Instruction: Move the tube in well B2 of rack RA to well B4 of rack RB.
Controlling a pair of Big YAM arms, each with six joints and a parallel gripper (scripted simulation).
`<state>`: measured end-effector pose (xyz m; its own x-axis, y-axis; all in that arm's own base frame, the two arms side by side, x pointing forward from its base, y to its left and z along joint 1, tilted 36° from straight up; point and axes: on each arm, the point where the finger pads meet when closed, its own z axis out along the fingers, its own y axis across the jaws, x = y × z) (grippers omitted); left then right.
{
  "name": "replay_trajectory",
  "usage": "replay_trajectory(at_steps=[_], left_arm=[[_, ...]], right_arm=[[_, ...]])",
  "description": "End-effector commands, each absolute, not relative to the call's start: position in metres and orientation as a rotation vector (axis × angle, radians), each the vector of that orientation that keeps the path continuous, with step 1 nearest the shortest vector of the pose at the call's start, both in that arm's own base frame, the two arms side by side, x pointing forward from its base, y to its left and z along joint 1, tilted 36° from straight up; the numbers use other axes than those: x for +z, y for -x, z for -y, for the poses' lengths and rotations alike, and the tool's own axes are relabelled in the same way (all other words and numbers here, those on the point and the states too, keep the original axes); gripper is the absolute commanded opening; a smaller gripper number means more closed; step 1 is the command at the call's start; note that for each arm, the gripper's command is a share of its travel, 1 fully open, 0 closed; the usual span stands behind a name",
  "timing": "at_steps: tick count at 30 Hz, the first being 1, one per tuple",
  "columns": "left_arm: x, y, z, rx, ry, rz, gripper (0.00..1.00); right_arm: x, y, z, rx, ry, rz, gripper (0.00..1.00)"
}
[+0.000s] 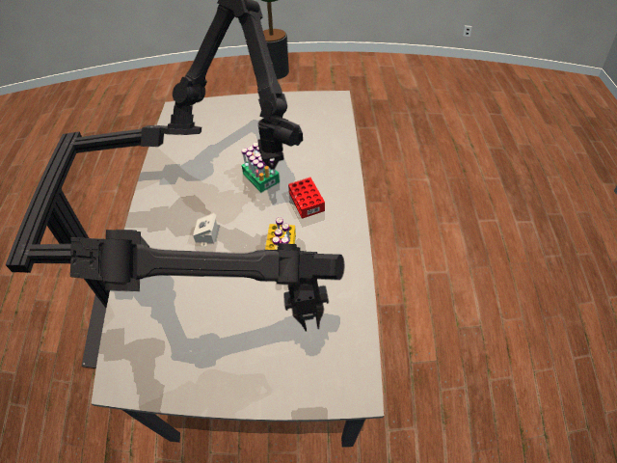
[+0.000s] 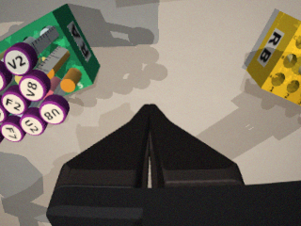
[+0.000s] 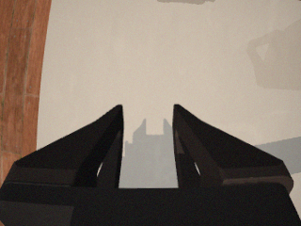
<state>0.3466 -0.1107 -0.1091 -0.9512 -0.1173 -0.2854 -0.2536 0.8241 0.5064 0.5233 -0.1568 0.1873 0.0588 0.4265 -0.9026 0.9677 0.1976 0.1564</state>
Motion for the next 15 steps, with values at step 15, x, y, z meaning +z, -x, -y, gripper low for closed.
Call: replay_trajectory(at_steps=[15], left_arm=[[-0.132, -0.366, 0.134, 0.845, 0.302, -2.774, 0.0]], right_arm=[[0.199, -0.53, 0.155, -0.695, -1.383, -1.505, 0.3]])
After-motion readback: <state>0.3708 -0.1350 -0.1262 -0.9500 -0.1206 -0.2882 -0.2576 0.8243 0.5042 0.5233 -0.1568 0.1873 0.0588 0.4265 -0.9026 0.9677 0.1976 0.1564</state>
